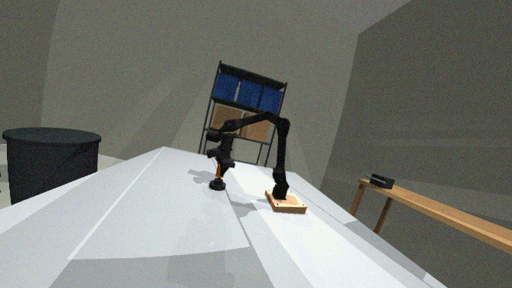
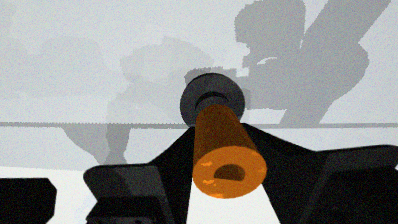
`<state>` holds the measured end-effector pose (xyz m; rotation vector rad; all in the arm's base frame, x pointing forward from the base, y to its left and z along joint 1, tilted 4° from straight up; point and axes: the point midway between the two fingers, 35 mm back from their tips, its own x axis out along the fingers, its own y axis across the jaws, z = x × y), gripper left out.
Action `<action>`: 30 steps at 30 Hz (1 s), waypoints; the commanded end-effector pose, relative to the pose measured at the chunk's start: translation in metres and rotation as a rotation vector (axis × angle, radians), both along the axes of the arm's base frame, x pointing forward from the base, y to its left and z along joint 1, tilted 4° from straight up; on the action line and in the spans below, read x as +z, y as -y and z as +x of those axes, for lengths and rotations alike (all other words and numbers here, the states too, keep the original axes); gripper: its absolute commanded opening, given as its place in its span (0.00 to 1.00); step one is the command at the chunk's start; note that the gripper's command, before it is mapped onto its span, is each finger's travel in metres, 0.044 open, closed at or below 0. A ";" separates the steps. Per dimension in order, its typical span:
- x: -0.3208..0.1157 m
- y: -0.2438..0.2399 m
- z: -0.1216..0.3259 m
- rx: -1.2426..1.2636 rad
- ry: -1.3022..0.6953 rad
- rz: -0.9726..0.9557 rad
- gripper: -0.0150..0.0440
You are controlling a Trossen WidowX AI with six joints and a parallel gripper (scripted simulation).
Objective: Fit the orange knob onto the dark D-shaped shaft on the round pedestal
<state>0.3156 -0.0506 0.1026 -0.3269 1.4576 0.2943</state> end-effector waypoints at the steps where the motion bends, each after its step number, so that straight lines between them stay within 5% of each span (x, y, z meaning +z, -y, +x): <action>1: -0.001 0.000 0.000 0.007 0.003 0.000 0.25; 20: 0.003 0.000 0.002 0.007 0.003 0.000 0.25; 30: 0.002 0.000 0.001 0.216 0.002 -0.020 0.25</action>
